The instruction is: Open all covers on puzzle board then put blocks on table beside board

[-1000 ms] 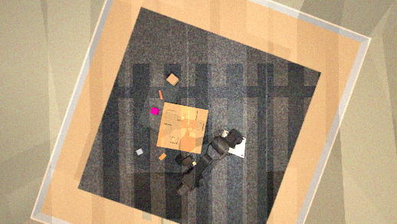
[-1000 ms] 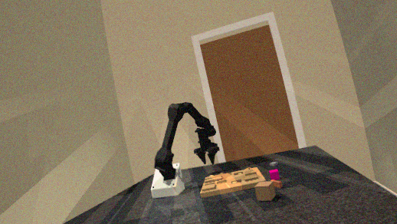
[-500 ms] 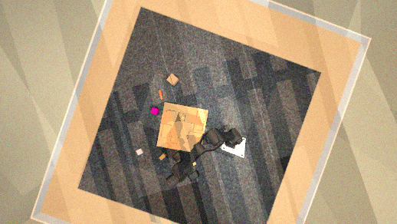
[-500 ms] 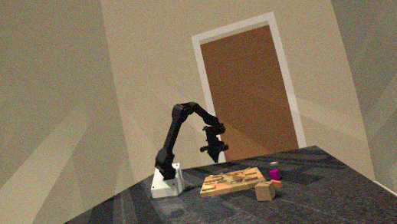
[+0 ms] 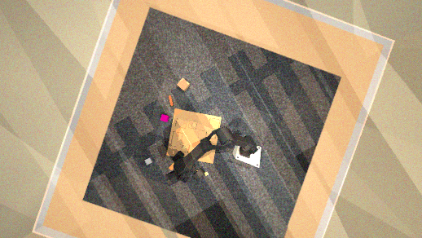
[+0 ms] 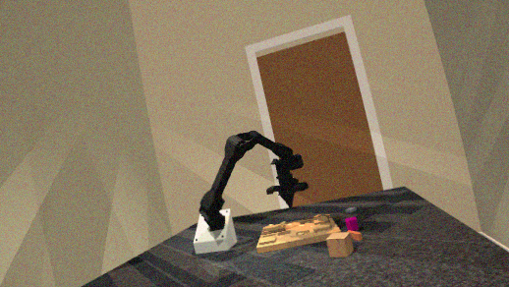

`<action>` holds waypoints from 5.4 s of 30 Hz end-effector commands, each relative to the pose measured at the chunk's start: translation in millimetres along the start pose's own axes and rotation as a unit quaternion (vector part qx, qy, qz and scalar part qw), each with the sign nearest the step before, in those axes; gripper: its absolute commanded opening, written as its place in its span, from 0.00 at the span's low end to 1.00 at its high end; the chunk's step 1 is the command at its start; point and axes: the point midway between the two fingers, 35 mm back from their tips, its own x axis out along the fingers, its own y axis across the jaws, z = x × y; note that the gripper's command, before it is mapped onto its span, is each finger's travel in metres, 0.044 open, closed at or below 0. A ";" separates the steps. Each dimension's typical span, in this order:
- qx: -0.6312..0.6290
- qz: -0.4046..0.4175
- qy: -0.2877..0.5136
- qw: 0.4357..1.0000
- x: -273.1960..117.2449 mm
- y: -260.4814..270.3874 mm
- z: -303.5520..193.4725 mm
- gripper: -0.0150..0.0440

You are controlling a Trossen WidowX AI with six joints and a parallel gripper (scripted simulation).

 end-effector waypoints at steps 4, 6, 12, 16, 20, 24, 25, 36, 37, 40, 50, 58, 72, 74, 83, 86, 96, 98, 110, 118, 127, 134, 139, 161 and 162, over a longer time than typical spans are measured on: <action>-0.044 -0.008 0.001 0.999 -1.5 -37.1 -11.8 0.25; -0.042 -0.009 0.002 0.999 -1.4 -42.4 -13.9 0.25; 0.235 -0.012 0.003 0.972 -1.1 -57.0 -19.7 0.25; 0.432 -0.015 0.003 0.902 -0.7 -68.0 -24.2 0.25; 0.602 -0.019 0.001 0.798 -0.2 -79.0 -27.5 0.25; 0.630 -0.019 0.001 0.777 -0.1 -80.9 -28.1 0.25; 0.630 -0.019 0.001 0.777 -0.1 -80.9 -28.1 0.25; 0.630 -0.019 0.001 0.777 0.7 -81.0 -28.1 0.25; 0.630 -0.019 0.001 0.777 2.2 -81.1 -28.1 0.25; 0.630 -0.019 0.001 0.777 10.8 -81.7 -28.0 0.25; 0.630 -0.020 0.001 0.777 50.1 -82.9 -29.9 0.25; 0.630 -0.020 0.001 0.777 54.2 -83.6 -30.1 0.25; 0.630 -0.020 0.002 0.777 62.7 -82.5 -31.1 0.25; 0.630 -0.020 0.002 0.777 63.6 -80.6 -31.7 0.25; 0.629 -0.020 0.002 0.777 65.4 -75.5 -33.0 0.25; 0.629 -0.020 0.002 0.777 65.4 -75.4 -33.1 0.25; 0.629 -0.020 0.002 0.777 65.2 -75.3 -33.0 0.25; 0.629 -0.020 0.002 0.777 64.2 -75.5 -32.9 0.25; 0.779 -0.020 -0.003 0.627 56.4 -76.2 -32.3 0.25; 0.786 -0.021 -0.003 0.618 52.4 -76.4 -32.0 0.50; 0.856 -0.020 -0.006 0.516 40.9 -76.6 -31.1 0.50; 0.902 -0.019 -0.008 0.432 32.0 -76.5 -30.6 0.50; 0.929 -0.018 -0.009 0.369 25.5 -76.4 -30.4 0.50; 0.994 -0.014 -0.012 0.110 0.2 -74.9 -30.6 0.50; 0.994 -0.014 -0.012 0.110 0.2 -74.9 -30.6 0.50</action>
